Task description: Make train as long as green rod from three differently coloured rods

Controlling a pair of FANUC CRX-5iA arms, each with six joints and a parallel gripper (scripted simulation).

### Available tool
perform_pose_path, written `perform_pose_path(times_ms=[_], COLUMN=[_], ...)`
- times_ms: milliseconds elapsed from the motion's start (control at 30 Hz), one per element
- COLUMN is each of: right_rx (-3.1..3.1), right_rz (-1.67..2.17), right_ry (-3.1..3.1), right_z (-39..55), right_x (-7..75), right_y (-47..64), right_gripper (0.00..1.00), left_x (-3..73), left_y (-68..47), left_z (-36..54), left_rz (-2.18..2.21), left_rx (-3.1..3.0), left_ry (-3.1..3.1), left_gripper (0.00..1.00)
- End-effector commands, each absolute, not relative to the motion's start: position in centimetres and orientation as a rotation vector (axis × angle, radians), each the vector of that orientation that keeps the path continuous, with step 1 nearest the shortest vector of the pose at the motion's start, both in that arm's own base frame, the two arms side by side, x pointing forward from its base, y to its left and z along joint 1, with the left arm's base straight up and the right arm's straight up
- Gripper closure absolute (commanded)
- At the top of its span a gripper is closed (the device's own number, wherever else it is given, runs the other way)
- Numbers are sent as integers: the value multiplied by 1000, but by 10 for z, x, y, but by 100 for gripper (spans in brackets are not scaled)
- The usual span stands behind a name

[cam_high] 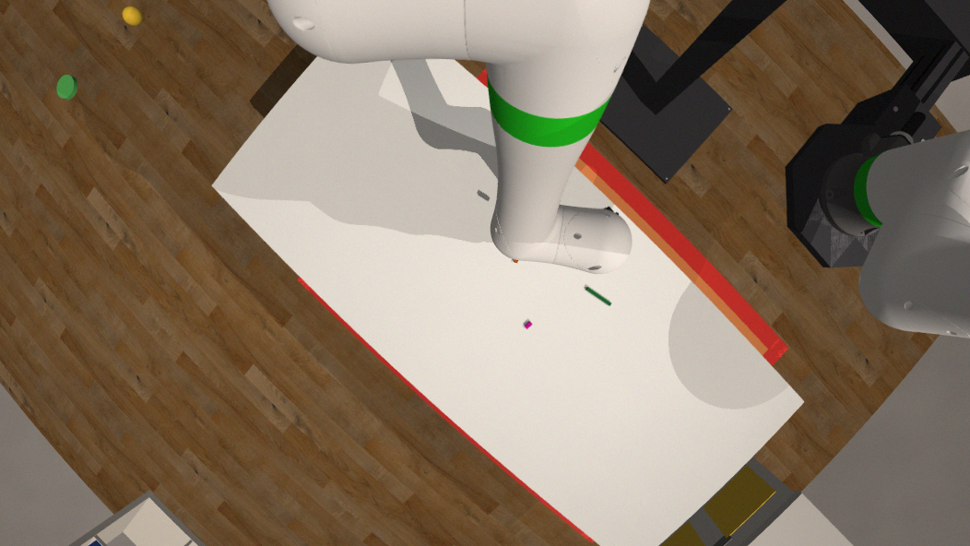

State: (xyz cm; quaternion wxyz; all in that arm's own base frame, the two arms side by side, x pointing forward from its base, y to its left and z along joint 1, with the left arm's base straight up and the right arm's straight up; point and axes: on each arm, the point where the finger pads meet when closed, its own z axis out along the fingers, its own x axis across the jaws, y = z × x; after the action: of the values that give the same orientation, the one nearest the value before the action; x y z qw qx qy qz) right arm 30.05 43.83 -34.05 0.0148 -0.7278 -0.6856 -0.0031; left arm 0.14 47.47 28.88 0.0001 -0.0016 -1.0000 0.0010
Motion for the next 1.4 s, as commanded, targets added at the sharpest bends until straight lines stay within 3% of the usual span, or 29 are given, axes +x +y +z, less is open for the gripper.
perform_pose_path(times_ms=[0,733,767,1367], right_rx=[-2456,-2731,-2731,-2731], right_rz=[-2,-1,-1,-1], right_ry=[-1958,-1551,-1551,-1551], right_z=[-339,-339,-339,-339], right_x=[300,300,300,300], right_y=[441,443,443,443], right_gripper=[0,0,46,46], left_x=[2,2,2,2], left_y=[475,475,475,475], left_z=[290,290,290,290], left_rz=[0,0,0,0], left_rx=[-5,-5,-5,-5], left_ry=[-3142,-3142,-3142,-3142], left_gripper=[0,0,0,0])
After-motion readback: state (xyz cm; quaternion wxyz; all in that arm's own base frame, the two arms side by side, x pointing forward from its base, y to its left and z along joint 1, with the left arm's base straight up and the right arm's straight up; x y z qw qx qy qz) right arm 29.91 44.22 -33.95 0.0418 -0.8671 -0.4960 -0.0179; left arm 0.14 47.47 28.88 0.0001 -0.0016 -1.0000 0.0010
